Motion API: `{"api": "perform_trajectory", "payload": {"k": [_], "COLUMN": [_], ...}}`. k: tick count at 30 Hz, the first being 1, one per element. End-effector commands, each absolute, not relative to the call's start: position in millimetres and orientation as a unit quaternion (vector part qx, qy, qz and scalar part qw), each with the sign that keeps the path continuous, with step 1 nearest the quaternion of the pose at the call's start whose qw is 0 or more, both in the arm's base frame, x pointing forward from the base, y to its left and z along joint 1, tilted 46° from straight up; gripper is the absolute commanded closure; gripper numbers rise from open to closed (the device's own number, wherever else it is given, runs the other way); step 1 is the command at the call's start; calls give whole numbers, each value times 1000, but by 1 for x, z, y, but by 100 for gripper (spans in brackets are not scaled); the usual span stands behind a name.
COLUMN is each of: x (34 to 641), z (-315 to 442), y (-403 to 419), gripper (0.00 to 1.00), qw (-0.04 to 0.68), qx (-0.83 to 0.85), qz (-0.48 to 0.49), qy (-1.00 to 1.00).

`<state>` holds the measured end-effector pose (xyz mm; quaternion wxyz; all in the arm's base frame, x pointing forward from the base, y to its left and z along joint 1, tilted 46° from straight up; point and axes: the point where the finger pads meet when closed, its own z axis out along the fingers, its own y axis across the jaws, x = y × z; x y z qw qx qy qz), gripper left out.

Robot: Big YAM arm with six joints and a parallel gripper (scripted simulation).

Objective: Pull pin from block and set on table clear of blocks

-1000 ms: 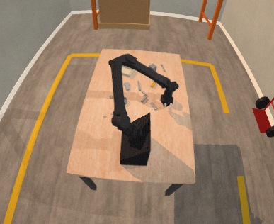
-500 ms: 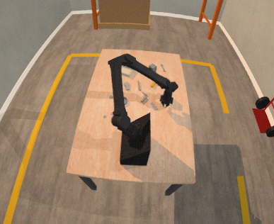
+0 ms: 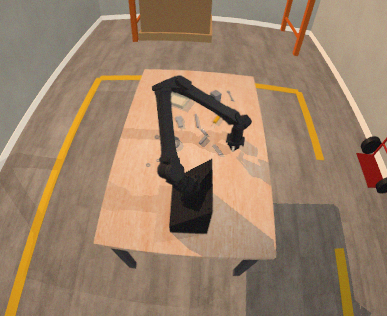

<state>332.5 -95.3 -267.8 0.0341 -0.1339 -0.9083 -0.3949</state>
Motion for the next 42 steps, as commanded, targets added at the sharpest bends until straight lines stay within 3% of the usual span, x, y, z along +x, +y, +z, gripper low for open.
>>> {"api": "perform_trajectory", "payload": {"k": [1,42], "x": [338,326], "z": [-259,-254], "y": [-115,-116], "gripper": [100,100], "qw": [16,18], "qx": [-153,-146], "qz": [-390,-391], "qy": [-908,-909]}}
